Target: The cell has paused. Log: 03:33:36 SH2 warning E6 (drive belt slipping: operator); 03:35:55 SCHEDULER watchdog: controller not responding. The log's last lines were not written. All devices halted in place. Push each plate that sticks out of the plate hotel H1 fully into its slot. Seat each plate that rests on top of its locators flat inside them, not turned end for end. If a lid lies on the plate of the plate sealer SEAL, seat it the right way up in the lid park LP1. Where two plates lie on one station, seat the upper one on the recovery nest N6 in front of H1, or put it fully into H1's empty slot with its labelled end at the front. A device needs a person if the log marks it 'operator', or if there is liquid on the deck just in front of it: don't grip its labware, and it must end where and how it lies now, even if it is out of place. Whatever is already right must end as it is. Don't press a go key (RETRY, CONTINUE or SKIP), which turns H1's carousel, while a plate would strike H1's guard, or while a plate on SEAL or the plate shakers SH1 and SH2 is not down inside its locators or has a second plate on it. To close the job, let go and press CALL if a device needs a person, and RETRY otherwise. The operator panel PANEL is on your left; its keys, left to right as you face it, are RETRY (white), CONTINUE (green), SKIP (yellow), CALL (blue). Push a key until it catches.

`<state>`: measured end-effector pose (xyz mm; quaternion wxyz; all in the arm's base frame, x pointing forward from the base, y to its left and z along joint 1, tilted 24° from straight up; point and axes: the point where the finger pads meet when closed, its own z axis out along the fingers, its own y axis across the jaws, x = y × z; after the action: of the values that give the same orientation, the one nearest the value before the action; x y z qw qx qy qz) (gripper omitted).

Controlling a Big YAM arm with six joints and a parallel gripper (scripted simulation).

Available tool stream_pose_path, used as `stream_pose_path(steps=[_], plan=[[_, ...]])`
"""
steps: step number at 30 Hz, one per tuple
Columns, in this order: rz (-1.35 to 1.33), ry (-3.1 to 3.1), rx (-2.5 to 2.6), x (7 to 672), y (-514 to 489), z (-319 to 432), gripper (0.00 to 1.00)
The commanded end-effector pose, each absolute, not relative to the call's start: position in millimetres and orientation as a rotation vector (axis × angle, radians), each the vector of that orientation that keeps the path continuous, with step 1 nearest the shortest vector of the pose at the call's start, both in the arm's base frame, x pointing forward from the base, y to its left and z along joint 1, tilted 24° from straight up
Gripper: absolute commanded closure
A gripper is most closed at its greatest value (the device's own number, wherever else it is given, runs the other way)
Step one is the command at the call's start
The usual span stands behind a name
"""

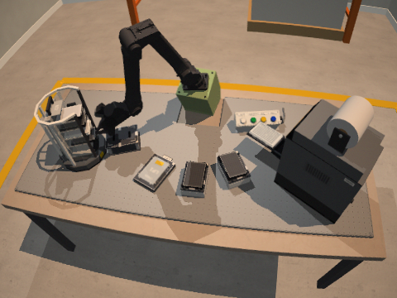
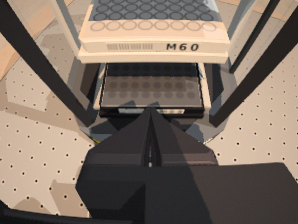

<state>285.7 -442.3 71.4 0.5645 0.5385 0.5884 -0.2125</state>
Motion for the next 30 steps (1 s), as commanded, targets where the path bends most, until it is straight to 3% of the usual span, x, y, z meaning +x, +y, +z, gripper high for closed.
stream_pose_path(steps=[1, 30], plan=[[-0.507, 1.4, 1.276, 286, -451, 65, 1.0], [-0.508, 1.398, 1.277, 288, -464, 68, 1.0]])
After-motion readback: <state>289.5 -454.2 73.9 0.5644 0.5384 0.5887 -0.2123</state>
